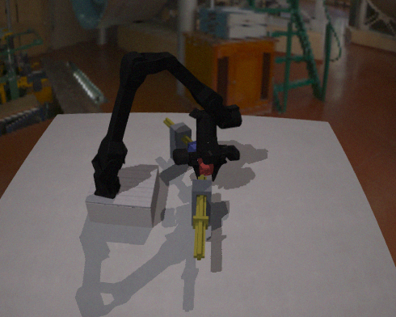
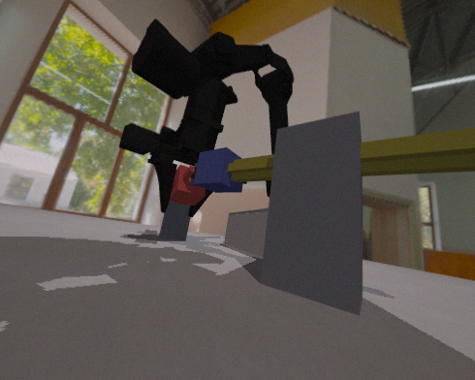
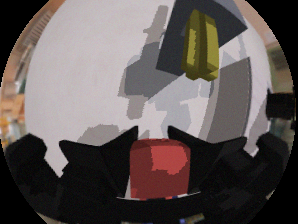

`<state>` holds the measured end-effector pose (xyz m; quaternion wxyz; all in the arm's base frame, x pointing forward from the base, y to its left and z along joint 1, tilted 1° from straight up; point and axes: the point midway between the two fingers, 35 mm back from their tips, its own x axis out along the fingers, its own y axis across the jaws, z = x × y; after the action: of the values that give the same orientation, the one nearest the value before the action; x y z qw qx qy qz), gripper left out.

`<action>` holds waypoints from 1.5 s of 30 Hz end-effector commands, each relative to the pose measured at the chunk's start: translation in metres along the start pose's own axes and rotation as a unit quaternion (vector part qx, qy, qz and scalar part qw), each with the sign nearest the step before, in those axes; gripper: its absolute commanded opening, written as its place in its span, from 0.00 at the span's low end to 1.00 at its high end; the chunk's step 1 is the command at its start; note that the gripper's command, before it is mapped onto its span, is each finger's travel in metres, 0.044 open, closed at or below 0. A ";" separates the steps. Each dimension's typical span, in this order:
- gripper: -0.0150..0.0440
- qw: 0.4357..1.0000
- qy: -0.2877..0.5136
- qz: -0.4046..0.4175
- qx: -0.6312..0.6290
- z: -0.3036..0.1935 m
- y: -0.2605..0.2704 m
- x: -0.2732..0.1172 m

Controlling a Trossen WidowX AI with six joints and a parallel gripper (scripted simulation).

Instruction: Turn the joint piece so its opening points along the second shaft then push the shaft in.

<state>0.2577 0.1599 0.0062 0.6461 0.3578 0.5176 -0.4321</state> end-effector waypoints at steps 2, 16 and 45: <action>0.25 1.000 -0.003 0.000 0.001 0.000 0.000 0.000; 0.25 1.000 -0.003 -0.001 0.004 0.000 0.000 0.000; 0.25 1.000 -0.003 -0.002 0.009 0.000 -0.001 0.000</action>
<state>0.2570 0.1595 0.0063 0.6430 0.3613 0.5146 -0.4373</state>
